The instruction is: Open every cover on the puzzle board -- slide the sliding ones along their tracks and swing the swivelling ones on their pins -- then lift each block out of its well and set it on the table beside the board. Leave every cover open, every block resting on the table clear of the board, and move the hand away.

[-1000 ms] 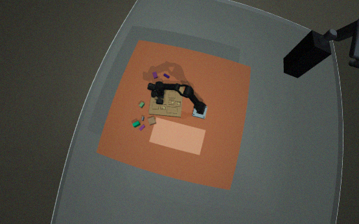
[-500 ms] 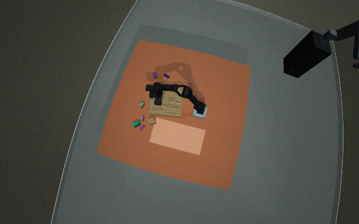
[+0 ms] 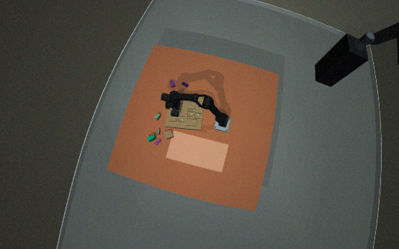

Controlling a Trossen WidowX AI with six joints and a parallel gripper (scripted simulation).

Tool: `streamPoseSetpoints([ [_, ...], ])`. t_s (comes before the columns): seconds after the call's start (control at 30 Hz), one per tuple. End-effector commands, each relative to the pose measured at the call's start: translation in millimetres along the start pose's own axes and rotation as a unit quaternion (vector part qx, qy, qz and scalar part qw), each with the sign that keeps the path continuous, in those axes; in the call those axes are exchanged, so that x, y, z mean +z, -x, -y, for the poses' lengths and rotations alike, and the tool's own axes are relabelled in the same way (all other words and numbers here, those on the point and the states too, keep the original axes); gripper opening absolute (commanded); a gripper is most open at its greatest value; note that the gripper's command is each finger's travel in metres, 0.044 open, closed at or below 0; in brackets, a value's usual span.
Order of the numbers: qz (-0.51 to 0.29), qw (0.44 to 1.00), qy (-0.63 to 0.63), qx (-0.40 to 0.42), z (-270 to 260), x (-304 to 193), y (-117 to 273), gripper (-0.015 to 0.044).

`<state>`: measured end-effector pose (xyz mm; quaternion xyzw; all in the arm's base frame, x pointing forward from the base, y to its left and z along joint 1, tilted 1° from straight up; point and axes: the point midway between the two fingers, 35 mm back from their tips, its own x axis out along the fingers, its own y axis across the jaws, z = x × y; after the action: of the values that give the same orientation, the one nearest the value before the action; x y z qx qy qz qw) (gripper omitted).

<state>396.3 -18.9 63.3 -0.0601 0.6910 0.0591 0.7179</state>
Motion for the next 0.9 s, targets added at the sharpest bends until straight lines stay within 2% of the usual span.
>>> streamPoseSetpoints([
  [0.0, 0.005, 1.0, -0.003, -0.002, 0.5, 2.7, 8.8, 0.0],
  [0.73, 0.005, 1.0, -0.003, -0.002, -0.1, 1.6, 37.7, 0.0],
  [0.87, -0.001, 0.998, 0.055, -0.002, -1.5, -13.6, 34.9, 0.0],
])
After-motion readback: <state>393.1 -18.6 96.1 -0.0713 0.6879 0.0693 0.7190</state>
